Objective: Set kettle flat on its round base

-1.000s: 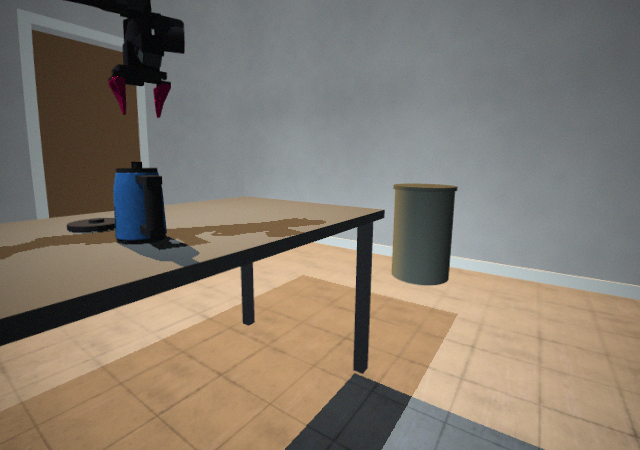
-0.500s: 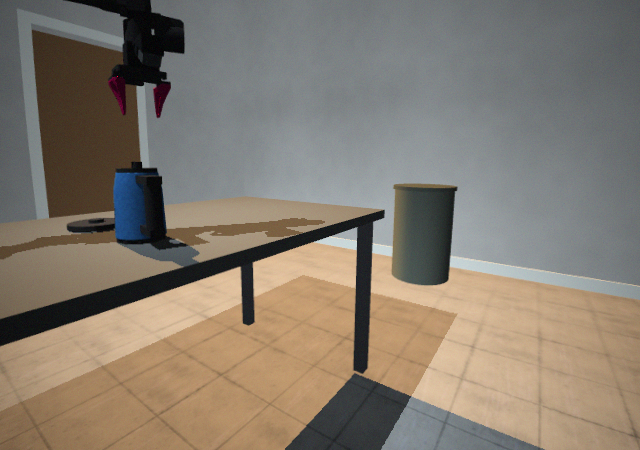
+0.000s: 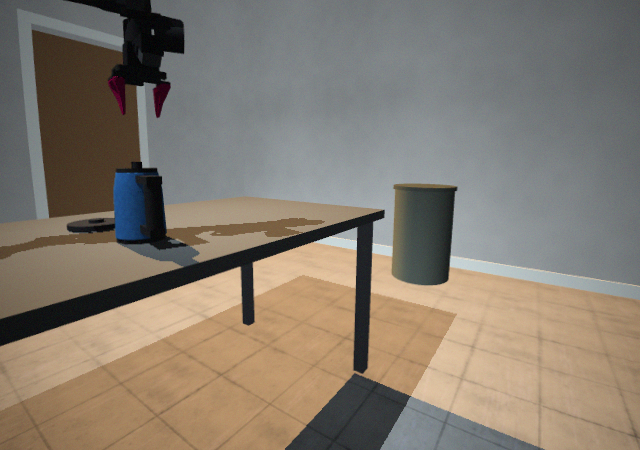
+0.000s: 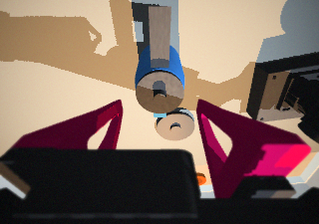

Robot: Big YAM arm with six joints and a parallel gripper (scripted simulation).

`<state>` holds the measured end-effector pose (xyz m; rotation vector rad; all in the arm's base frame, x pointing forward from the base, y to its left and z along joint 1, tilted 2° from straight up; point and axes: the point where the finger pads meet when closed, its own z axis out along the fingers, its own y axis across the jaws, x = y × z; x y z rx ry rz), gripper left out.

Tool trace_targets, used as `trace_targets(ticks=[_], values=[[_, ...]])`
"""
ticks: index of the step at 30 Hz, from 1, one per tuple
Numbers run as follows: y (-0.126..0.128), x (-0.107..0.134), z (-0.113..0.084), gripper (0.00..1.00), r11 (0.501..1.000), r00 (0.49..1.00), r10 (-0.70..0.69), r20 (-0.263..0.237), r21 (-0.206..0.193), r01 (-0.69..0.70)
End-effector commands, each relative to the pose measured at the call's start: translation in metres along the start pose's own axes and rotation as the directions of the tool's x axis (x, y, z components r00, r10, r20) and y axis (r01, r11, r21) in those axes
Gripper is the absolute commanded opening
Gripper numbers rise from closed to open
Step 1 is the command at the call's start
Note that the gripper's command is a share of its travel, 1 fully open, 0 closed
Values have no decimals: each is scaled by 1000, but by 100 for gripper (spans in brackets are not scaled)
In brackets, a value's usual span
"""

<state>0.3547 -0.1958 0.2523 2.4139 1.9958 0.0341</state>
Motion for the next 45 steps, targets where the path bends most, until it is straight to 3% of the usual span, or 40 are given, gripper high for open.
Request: trace_targets(ticks=[1,21,36,39,45], values=[[-6,-2,-7,74,1000,1000,10,3,-3,-10],[1,-4,2,74,1000,1000,10,8,-19,-10],[3,-1,62,74,1000,1000,6,4,-5,-6],[3,0,64,74,1000,1000,6,7,-13,-5],[3,1,96,74,1000,1000,0,4,-4,0]])
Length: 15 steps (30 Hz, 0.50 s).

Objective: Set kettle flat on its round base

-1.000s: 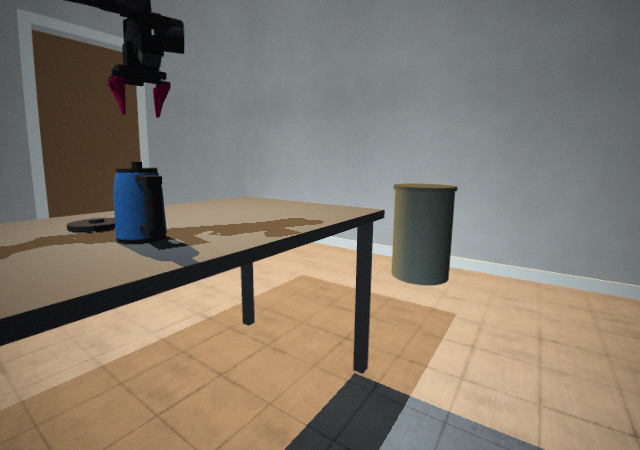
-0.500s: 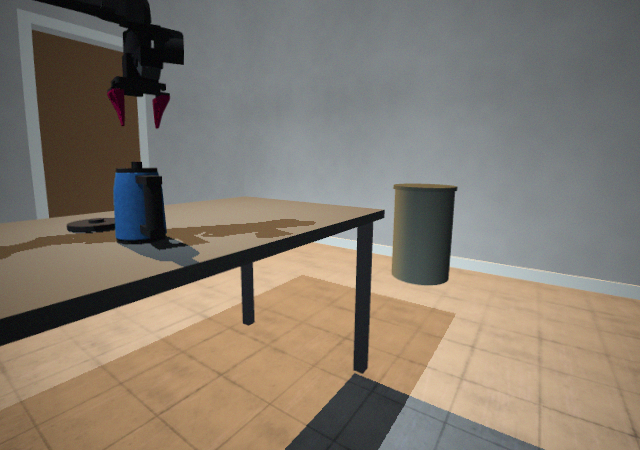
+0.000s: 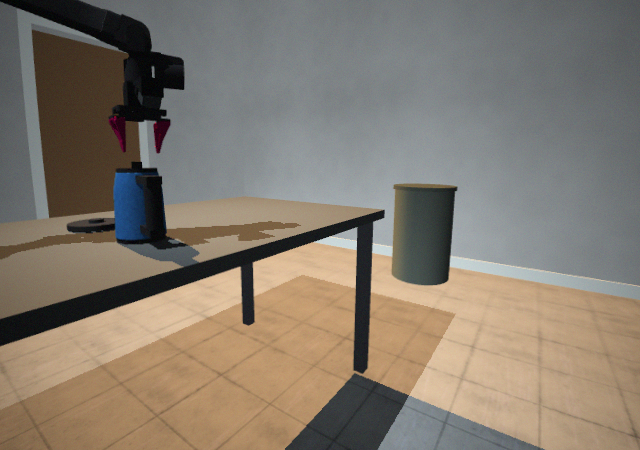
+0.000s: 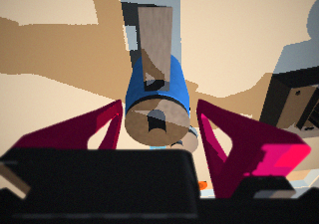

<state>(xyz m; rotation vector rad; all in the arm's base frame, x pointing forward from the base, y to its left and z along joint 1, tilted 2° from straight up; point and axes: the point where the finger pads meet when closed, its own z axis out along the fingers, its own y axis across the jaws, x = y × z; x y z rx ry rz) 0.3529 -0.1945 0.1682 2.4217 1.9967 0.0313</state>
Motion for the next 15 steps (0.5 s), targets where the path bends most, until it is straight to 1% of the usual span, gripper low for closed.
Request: trace_targets(ticks=[1,7,10,11,12,13,14,15], values=[[7,1,16,74,1000,1000,-3,7,-11,3],[7,1,37,74,1000,1000,-3,7,-10,3],[7,1,39,74,1000,1000,-2,7,-10,2],[12,-1,22,74,998,1000,0,22,-57,2],[7,1,29,74,999,1000,-1,17,-44,2],[7,1,33,74,999,1000,-1,15,-37,2],[7,1,42,74,1000,1000,-2,9,-17,2],[7,1,45,74,1000,1000,-2,7,-10,2]])
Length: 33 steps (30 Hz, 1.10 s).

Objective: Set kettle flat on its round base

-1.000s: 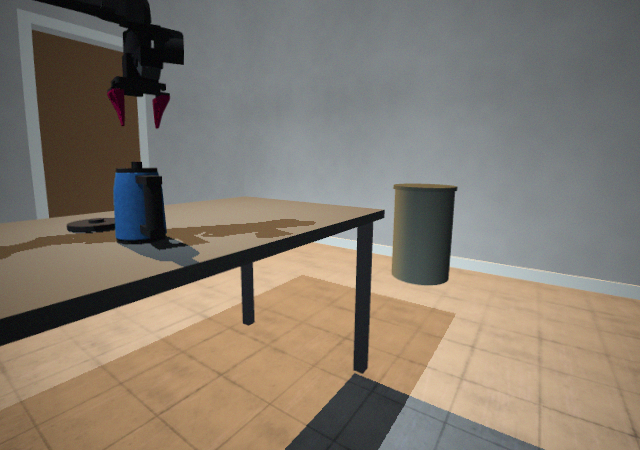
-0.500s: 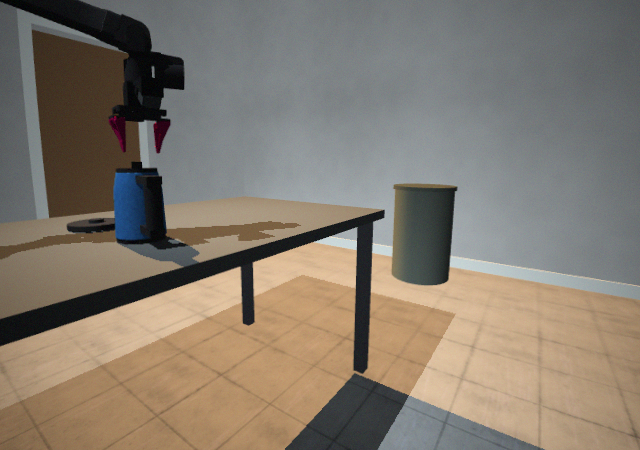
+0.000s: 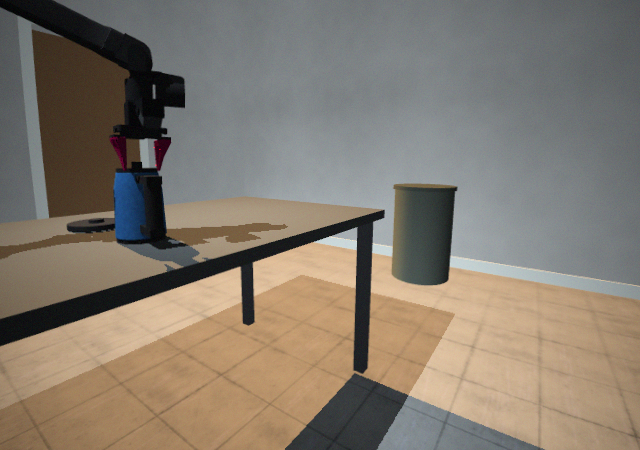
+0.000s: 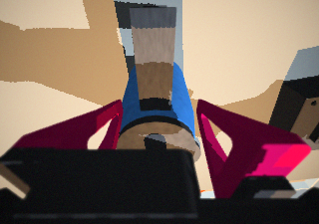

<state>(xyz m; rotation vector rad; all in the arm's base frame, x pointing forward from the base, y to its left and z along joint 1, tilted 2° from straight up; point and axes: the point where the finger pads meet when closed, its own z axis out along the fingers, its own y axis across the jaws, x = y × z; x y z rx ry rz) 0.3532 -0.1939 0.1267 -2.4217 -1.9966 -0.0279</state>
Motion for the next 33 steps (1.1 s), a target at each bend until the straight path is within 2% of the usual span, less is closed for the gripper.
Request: trace_targets(ticks=[1,5,33], values=[[7,1,4,74,1000,1000,-3,8,-16,3],[13,-1,-6,74,999,1000,-3,17,-42,3],[13,-1,-6,74,999,1000,-3,17,-41,4]])
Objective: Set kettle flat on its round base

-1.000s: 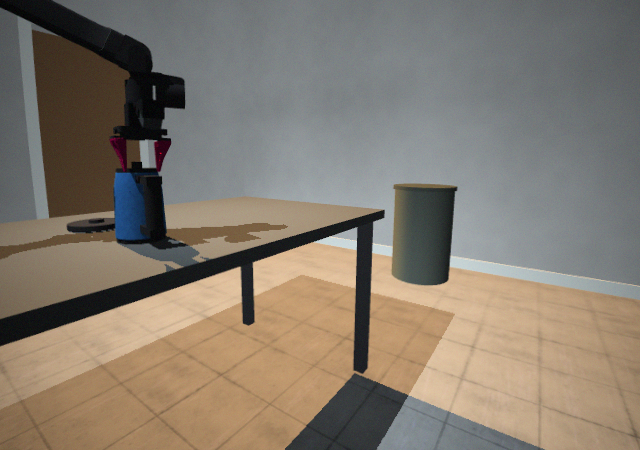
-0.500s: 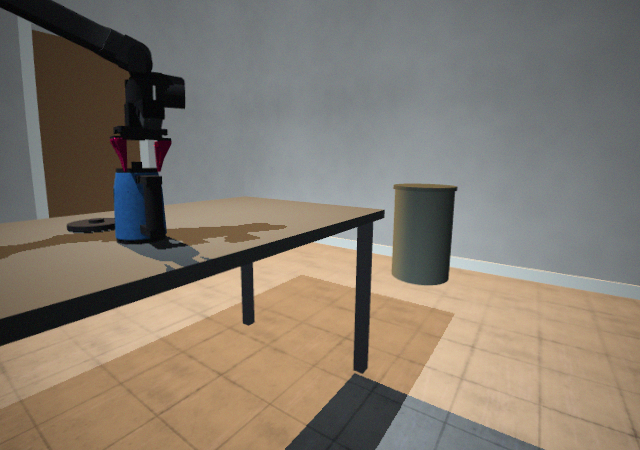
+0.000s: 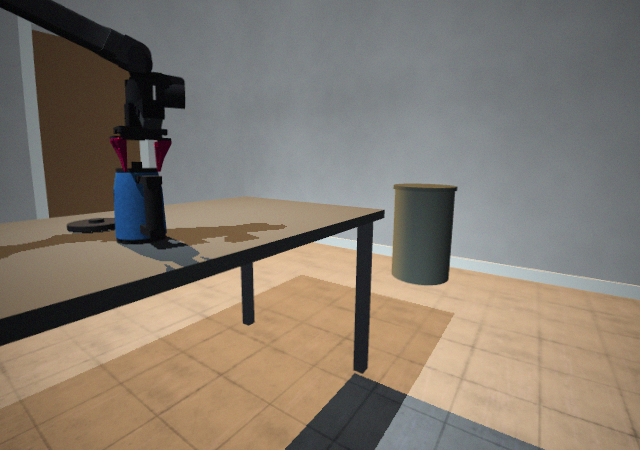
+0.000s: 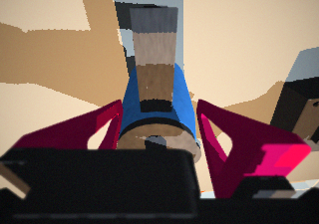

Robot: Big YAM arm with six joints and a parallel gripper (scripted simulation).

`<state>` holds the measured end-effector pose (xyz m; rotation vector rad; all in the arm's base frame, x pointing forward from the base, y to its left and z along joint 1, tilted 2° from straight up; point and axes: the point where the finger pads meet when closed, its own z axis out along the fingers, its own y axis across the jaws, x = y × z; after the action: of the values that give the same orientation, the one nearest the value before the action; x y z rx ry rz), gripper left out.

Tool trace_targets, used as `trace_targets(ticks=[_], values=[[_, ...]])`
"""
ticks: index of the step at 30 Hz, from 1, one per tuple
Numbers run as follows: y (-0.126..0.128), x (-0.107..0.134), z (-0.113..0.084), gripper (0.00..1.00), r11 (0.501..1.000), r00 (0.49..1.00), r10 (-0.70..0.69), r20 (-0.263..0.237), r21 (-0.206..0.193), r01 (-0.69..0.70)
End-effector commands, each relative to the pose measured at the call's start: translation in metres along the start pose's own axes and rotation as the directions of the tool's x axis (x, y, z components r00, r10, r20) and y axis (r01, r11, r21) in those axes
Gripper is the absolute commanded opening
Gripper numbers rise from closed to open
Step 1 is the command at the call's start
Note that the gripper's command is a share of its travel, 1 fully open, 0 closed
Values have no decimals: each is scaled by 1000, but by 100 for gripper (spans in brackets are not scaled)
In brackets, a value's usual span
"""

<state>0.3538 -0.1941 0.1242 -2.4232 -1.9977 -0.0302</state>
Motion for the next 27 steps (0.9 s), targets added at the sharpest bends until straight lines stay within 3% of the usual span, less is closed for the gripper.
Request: trace_targets(ticks=[1,8,11,27], values=[[13,-1,-8,74,999,1000,-3,17,-39,4],[16,-2,-10,74,999,1000,-3,19,-43,4],[30,-5,-19,74,998,1000,-4,26,-67,5],[27,-4,-16,74,998,1000,-2,24,-60,4]])
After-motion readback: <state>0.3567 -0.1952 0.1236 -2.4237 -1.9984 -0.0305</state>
